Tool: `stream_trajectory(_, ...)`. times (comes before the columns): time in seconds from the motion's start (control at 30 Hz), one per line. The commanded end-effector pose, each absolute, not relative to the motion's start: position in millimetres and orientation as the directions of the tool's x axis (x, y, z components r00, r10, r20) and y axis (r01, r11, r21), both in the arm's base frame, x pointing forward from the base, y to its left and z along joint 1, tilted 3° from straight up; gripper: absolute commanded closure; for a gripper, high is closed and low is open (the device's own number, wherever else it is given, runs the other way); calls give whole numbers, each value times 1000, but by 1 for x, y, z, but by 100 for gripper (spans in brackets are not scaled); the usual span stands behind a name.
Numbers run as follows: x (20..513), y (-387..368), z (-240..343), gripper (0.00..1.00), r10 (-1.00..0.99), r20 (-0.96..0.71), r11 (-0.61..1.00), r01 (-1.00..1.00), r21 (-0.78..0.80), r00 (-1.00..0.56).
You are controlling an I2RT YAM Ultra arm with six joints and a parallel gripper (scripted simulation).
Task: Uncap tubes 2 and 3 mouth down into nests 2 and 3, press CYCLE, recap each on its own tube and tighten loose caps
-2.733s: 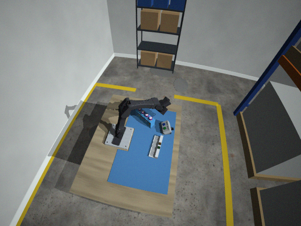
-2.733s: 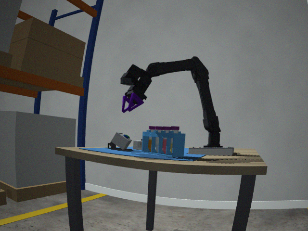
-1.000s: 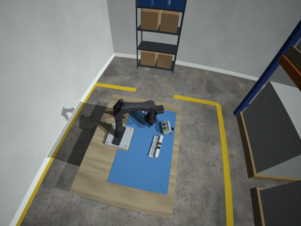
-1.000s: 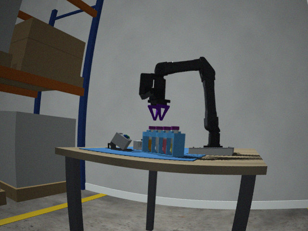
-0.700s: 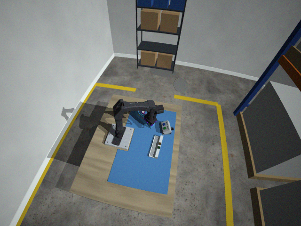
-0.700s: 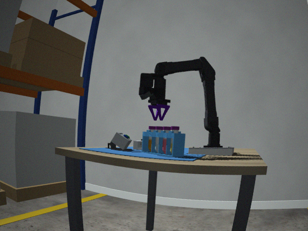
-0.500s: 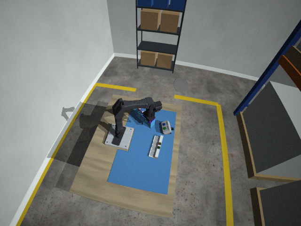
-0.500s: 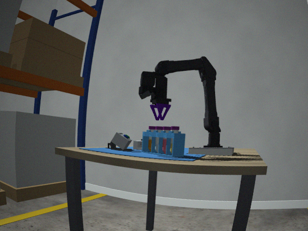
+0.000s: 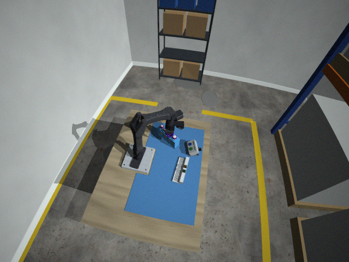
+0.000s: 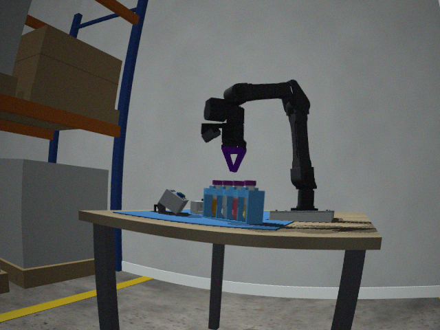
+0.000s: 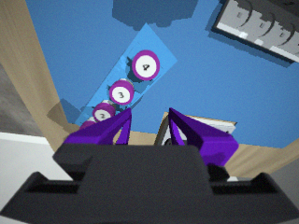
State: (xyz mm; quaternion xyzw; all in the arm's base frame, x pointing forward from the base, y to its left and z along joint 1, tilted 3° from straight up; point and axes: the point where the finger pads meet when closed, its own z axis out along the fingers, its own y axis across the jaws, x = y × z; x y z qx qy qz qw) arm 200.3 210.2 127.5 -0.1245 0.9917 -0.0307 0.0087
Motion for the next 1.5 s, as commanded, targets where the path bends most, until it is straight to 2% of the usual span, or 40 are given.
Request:
stream_trajectory(0.0,201,215,133,51,-88,-37,995,-86,-45,-995)
stream_trajectory(0.1,186,235,132,51,140,-46,989,142,-36,-989)
stream_trajectory(0.33,171,255,130,51,400,-53,915,402,-21,-915)
stream_trajectory(0.5,156,275,129,51,611,-56,791,612,-8,-790)
stream_trajectory(0.83,154,278,129,51,611,-56,791,612,-8,-790)
stream_trajectory(1.47,155,277,93,51,611,-56,791,612,-8,-790)
